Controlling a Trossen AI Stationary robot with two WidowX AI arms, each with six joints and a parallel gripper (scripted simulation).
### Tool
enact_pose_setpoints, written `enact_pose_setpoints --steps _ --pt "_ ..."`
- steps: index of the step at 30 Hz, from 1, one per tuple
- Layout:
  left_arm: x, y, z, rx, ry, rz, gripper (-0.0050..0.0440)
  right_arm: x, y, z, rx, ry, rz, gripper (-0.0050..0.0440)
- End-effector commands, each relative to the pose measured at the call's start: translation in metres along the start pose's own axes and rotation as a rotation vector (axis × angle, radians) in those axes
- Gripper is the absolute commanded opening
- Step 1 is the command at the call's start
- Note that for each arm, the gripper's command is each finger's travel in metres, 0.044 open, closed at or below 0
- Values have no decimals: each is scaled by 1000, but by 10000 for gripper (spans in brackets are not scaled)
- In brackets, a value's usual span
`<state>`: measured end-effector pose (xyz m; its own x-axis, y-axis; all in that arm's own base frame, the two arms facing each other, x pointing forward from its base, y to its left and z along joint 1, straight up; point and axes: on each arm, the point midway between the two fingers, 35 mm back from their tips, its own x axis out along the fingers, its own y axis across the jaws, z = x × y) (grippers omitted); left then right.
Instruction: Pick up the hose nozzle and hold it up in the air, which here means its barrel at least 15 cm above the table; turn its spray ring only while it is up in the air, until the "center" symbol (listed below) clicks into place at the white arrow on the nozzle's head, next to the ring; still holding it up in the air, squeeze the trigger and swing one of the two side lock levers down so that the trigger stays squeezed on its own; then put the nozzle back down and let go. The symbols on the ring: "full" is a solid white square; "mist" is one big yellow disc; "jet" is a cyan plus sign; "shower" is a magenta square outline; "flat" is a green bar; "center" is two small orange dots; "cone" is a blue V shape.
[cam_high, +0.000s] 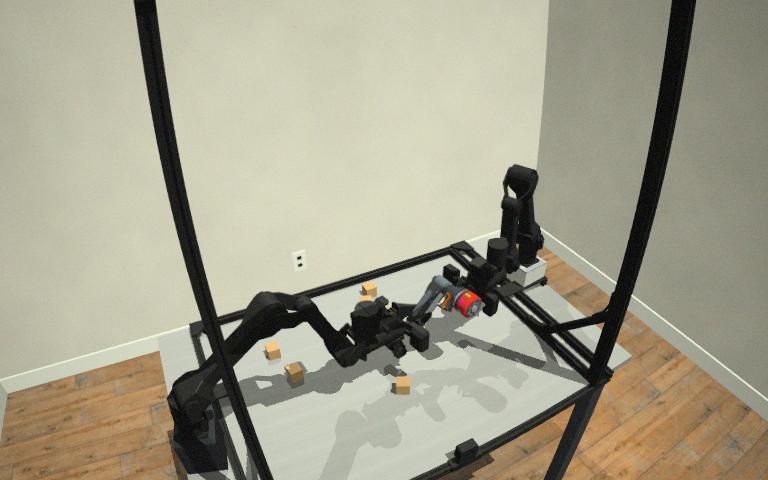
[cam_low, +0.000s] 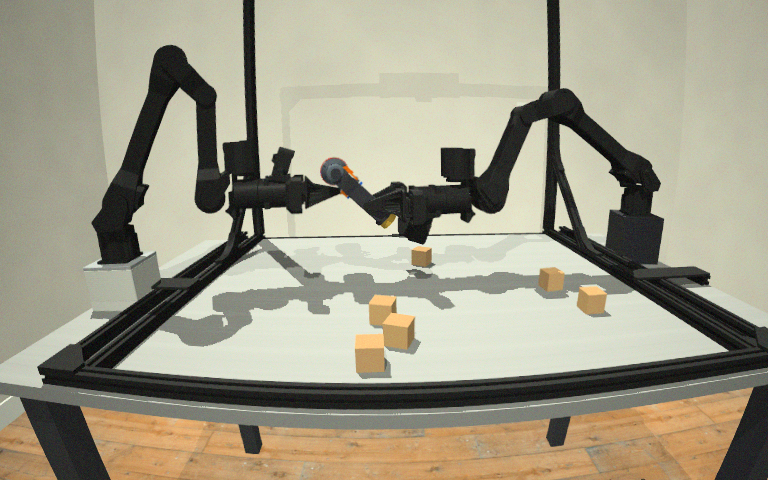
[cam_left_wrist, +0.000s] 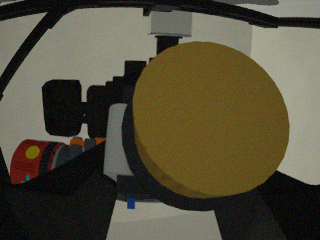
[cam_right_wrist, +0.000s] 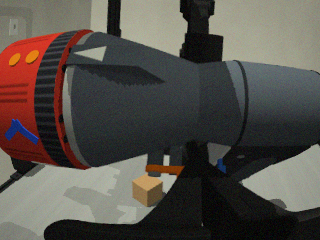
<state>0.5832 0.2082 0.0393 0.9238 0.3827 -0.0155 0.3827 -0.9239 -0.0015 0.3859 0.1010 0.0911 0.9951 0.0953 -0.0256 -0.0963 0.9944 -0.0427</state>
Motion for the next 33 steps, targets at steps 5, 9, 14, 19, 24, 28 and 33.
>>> enact_pose_setpoints --steps 5,9,14,19,24,28,33 --pt "1 0 -5 -1 15 1 0 0 0 0 2 1 0 0" --pt "1 0 -5 -1 15 1 0 0 0 0 2 1 0 0" --pt "1 0 -5 -1 15 1 0 0 0 0 2 1 0 0" --pt "1 0 -5 -1 15 1 0 0 0 0 2 1 0 0" --pt "1 0 -5 -1 15 1 0 -5 3 0 -51 4 -1 96" --pt "1 0 -5 -1 15 1 0 -11 6 1 -112 7 -2 168" --pt "1 0 -5 -1 15 1 0 -20 12 2 -214 11 -3 288"
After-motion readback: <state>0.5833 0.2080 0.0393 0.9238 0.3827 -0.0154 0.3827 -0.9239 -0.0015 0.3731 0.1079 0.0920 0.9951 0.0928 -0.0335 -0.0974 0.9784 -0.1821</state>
